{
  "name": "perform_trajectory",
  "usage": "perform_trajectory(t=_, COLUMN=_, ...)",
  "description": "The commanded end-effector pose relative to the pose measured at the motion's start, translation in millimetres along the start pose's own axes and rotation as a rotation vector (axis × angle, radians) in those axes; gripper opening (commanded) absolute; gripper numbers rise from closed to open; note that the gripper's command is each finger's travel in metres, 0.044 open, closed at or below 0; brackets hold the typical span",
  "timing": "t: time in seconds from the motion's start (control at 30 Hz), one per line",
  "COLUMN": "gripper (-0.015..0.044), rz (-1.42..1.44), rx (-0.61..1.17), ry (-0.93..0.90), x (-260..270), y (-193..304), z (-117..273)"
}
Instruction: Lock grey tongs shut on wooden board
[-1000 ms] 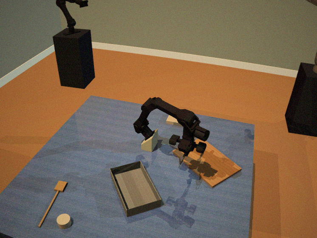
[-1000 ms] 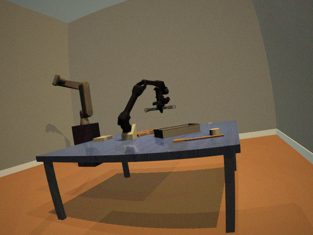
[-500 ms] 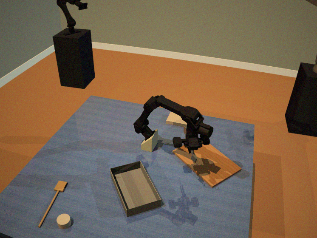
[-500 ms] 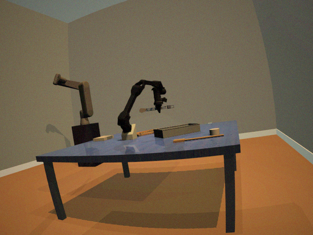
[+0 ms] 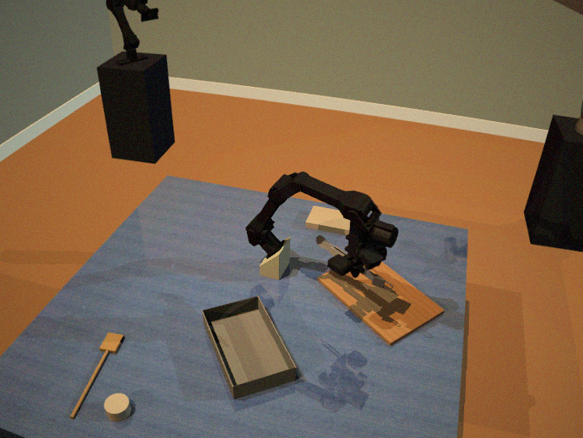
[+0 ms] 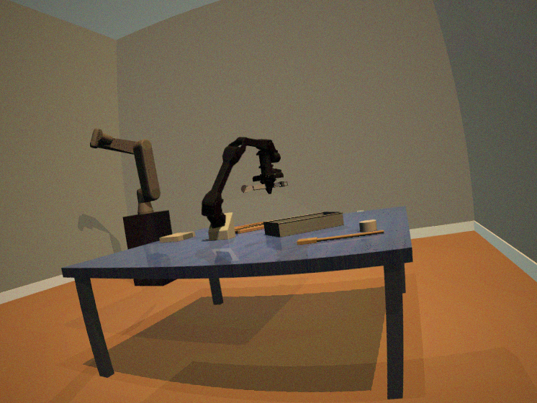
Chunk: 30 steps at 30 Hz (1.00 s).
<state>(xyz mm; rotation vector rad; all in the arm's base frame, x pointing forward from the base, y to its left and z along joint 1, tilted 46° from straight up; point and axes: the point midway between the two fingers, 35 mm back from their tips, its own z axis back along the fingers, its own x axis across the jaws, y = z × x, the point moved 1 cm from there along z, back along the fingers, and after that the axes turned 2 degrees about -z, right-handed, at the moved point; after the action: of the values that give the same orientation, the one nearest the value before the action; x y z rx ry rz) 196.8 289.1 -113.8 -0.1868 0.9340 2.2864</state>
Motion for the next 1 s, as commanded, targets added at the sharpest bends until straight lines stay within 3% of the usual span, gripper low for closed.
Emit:
perform_trajectory(t=0.0, gripper=-0.015, rz=0.141, rx=-0.003, ry=-0.003, x=9, y=1, z=1)
perform_trajectory(t=0.97, gripper=-0.015, rz=1.24, rx=-0.005, ry=-0.006, x=60, y=15, z=0)
